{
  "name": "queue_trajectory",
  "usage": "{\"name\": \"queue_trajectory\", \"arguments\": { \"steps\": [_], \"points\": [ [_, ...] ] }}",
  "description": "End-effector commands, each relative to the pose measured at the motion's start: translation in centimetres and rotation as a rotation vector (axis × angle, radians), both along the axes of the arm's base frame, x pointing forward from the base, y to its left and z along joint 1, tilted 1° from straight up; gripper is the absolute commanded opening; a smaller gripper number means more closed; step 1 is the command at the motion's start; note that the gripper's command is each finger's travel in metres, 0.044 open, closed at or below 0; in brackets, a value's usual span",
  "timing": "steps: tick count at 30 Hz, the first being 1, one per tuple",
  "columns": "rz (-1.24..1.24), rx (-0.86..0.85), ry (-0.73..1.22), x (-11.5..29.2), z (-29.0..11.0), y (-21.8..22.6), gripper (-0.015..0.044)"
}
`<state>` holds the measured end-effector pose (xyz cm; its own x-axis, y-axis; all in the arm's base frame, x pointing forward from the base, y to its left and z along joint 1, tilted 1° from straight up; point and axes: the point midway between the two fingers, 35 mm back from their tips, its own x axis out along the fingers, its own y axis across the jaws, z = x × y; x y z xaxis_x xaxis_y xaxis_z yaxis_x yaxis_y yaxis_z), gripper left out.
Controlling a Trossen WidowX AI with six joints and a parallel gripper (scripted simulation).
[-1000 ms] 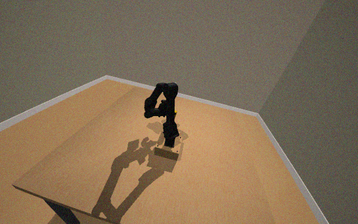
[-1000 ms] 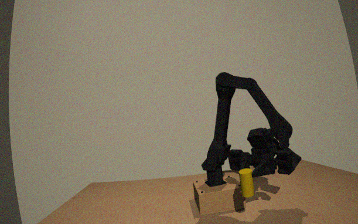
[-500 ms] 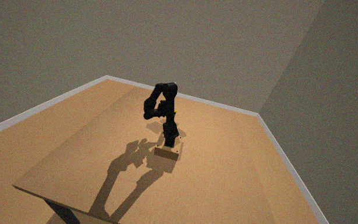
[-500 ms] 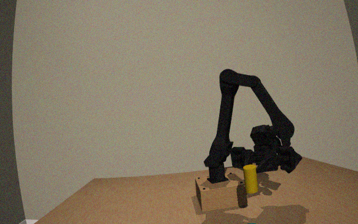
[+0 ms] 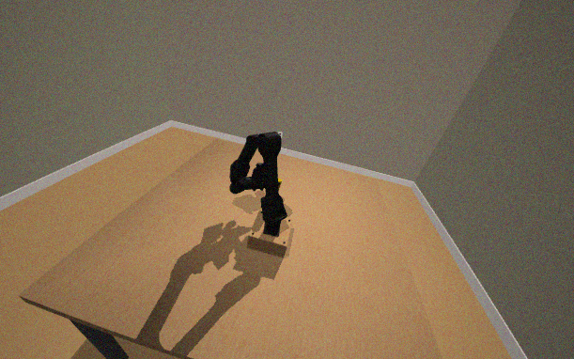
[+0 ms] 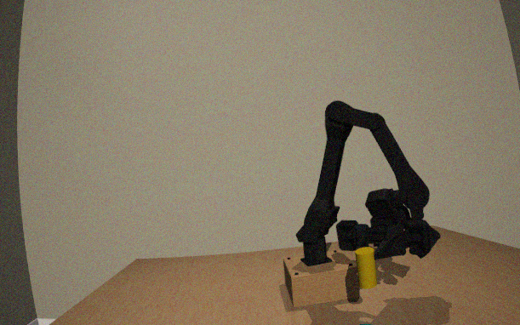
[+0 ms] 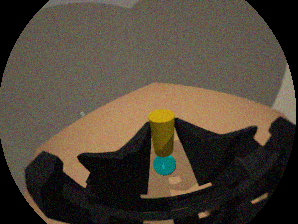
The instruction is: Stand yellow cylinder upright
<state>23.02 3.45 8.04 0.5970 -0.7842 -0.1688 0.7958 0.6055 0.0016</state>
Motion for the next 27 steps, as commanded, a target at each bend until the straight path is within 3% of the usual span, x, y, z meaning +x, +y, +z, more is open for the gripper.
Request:
{"name": "queue_trajectory", "arguments": {
  "steps": [1,27],
  "points": [
    [0.003,-0.005,0.000,0.1,-1.1,0.0,0.0105],
    [-0.001,0.000,-0.002,0.2,-8.7,-0.8,0.0105]
  ]
}}
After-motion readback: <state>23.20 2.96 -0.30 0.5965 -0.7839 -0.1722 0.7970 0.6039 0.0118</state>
